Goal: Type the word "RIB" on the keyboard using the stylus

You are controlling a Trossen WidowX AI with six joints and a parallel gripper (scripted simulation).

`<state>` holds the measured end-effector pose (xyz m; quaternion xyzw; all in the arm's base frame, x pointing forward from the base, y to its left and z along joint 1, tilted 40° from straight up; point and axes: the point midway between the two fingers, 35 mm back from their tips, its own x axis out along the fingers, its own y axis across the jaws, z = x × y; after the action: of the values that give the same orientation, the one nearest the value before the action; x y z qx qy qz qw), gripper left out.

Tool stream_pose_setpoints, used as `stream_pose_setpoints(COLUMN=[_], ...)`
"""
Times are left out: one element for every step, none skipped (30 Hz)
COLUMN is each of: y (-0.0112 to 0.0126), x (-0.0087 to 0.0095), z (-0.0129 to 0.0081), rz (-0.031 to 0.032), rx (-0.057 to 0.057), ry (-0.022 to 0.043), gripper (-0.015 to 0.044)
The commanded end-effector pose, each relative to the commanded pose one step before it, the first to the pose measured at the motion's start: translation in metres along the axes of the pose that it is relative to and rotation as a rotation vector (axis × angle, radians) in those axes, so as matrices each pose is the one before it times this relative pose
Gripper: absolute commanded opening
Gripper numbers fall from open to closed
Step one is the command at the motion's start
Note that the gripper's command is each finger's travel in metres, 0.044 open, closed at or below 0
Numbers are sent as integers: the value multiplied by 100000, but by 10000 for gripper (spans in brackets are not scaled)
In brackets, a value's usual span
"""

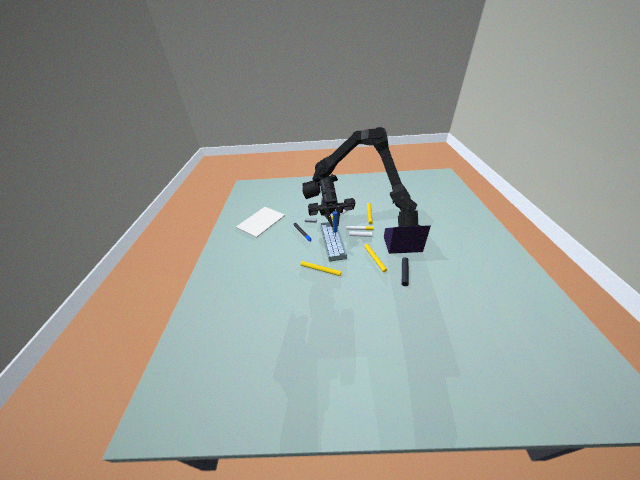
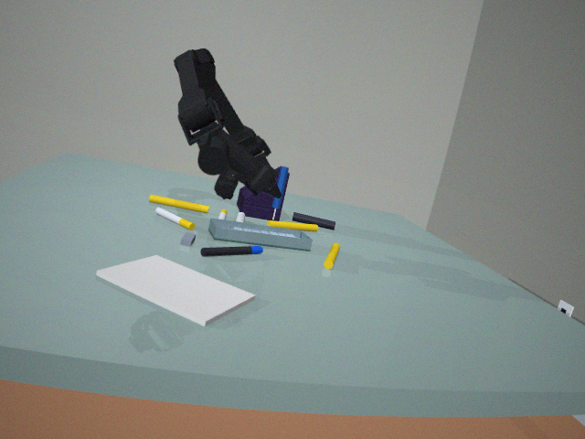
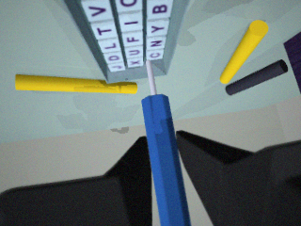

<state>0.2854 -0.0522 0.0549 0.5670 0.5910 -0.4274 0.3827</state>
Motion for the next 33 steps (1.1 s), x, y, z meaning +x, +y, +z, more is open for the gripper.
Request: stream_pose_setpoints(y=[-1082, -181, -62, 0, 0, -2, -5, -11, -20, -21, -8, 0, 0, 0, 0, 9, 6, 0, 0, 0, 0, 0, 1, 1, 0, 0, 0, 0, 0, 0, 0, 0, 0], x=[-630, -80, -27, 0, 51, 110, 137, 177, 221, 172, 59, 0, 0, 0, 0, 97, 69, 11, 24, 30, 38, -9, -16, 7, 16, 21, 28, 30, 25, 26, 24, 26, 24], z=[74, 5, 2, 0, 100, 215, 268, 343, 425, 327, 111, 0, 0, 0, 0, 101, 71, 19, 40, 49, 63, -16, -31, 10, 28, 36, 49, 52, 44, 45, 41, 45, 42], rz=[394, 3, 1, 0, -1, -3, -5, -8, -11, -10, -4, 0, 0, 0, 0, 3, 2, 0, -1, -1, -1, 0, 1, 0, 0, -1, -1, -1, -1, -1, -1, -1, -1], rx=[152, 75, 25, 0, 1, 2, 3, 3, 4, 3, 1, 0, 0, 0, 0, 4, 3, 0, 1, 1, 1, 0, 0, 0, 0, 0, 1, 1, 1, 1, 0, 1, 0], ry=[-186, 18, 6, 0, -6, -12, -14, -16, -15, -9, -2, 0, 0, 0, 0, -20, -14, -1, -2, -3, -4, 1, 1, -1, -2, -2, -2, -2, -2, -2, -2, -2, -2], gripper=[0, 0, 0, 0, 0, 0, 0, 0, 0, 0, 0, 0, 0, 0, 0, 26, 53, 79, 81, 81, 81, 81, 81, 81, 81, 81, 81, 81, 81, 81, 81, 81, 81])
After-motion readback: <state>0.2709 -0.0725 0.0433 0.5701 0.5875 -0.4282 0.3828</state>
